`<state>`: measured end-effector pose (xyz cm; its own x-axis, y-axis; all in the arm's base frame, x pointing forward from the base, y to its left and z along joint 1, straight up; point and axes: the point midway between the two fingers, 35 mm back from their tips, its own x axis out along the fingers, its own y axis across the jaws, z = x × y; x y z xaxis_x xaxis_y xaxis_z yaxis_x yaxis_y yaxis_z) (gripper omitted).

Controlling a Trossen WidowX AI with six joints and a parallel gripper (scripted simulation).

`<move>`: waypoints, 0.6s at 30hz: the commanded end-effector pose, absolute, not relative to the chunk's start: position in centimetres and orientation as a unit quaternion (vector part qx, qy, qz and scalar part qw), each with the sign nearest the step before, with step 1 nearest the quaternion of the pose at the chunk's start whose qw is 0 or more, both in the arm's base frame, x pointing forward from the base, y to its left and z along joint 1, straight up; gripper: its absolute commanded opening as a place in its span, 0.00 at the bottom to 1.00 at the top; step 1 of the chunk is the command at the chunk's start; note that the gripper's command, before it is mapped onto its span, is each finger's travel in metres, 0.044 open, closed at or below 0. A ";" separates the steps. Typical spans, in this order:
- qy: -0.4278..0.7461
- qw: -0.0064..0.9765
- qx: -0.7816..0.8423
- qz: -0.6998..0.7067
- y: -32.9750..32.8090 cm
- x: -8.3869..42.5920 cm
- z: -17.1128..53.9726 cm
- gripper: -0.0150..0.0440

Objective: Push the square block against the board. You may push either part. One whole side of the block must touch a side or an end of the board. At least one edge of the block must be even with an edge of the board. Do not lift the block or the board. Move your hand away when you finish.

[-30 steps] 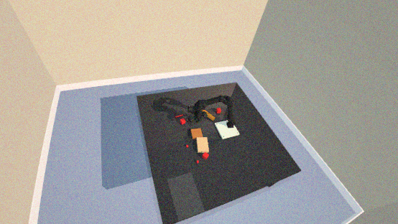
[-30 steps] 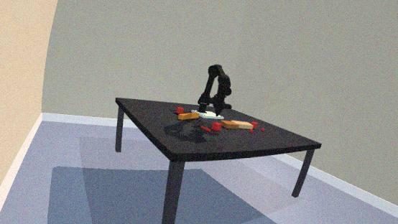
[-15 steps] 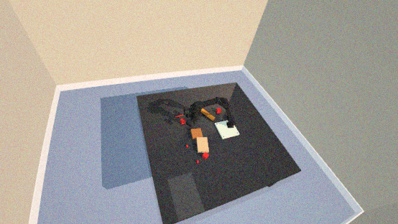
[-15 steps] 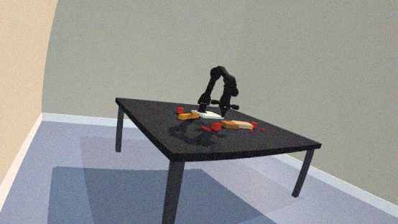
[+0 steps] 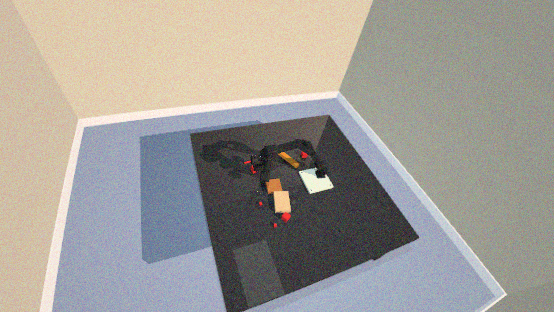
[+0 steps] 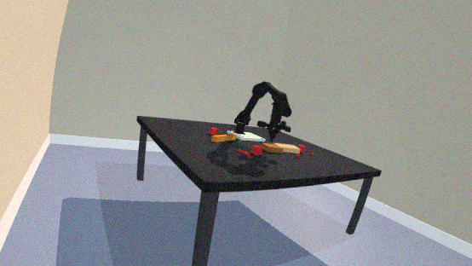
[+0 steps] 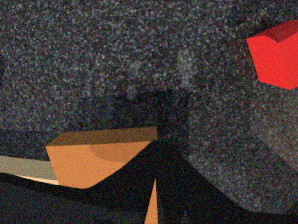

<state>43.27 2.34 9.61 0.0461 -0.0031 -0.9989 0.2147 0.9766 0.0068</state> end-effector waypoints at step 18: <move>0.692 0.722 -0.014 0.014 4.1 44.9 3.8 0.25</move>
